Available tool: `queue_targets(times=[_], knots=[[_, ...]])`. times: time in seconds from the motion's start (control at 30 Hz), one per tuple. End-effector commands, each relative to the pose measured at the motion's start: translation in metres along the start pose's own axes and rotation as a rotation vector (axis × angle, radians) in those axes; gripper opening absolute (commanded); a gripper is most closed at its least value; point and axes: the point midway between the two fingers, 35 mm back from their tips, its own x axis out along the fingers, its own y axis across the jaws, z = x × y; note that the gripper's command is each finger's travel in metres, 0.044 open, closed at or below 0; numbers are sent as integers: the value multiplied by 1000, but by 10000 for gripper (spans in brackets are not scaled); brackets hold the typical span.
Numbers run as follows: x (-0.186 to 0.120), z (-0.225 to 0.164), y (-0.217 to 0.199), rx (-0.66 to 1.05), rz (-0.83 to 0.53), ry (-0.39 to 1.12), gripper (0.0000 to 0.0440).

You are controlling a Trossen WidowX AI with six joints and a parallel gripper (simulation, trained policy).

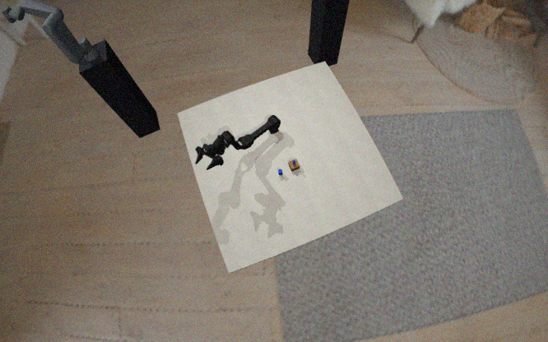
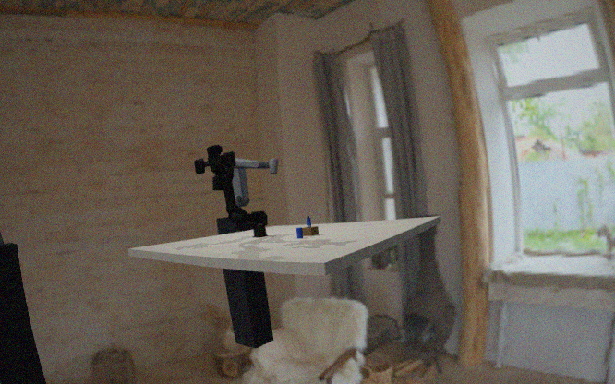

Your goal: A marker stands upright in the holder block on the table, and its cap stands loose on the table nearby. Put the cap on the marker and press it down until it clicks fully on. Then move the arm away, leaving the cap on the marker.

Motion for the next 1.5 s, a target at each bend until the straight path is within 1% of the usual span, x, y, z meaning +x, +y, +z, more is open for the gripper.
queue_targets(times=[0.0, 0.17, 0.23, 0.97, 1.47], knots=[[-1, 3, 0, -2, 3, -14, 375], [-4, 20, -1, -16, 6, -91, 249], [-5, 27, -1, -22, 7, -122, 212], [-25, 81, 12, -83, 67, -425, 266], [-51, 114, 26, -123, 124, -622, 284]])
